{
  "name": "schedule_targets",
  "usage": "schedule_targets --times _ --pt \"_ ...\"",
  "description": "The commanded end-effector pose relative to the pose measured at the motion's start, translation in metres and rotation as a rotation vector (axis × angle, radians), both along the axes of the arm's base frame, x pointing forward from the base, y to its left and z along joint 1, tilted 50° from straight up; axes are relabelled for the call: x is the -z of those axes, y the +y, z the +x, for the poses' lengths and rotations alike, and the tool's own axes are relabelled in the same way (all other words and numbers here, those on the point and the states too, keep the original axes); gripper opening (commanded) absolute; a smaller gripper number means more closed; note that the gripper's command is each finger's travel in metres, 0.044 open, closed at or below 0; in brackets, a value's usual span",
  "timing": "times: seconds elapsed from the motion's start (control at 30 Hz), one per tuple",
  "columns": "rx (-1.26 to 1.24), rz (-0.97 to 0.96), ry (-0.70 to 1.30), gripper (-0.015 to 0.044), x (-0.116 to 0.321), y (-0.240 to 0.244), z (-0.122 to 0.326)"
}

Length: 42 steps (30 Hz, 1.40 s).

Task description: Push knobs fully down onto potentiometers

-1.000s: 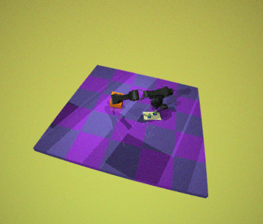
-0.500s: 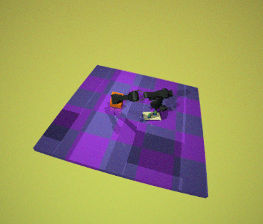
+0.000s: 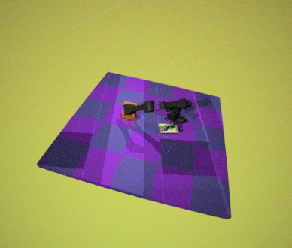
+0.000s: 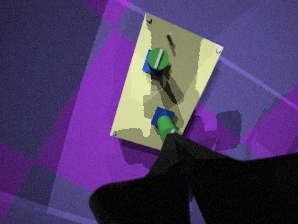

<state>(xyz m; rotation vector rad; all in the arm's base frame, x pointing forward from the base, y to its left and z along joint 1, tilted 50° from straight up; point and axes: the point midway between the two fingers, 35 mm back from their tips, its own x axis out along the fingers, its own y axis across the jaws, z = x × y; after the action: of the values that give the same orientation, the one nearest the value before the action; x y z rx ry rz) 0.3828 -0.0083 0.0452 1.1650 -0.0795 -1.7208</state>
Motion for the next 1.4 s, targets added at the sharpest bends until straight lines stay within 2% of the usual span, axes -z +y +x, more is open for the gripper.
schedule_targets --times 0.0,1.37 --pt "-0.004 -0.005 -0.001 0.0000 -0.0002 -0.0011 0.0005" --pt "-0.004 -0.005 -0.001 0.0000 0.0030 -0.0048 0.0005"
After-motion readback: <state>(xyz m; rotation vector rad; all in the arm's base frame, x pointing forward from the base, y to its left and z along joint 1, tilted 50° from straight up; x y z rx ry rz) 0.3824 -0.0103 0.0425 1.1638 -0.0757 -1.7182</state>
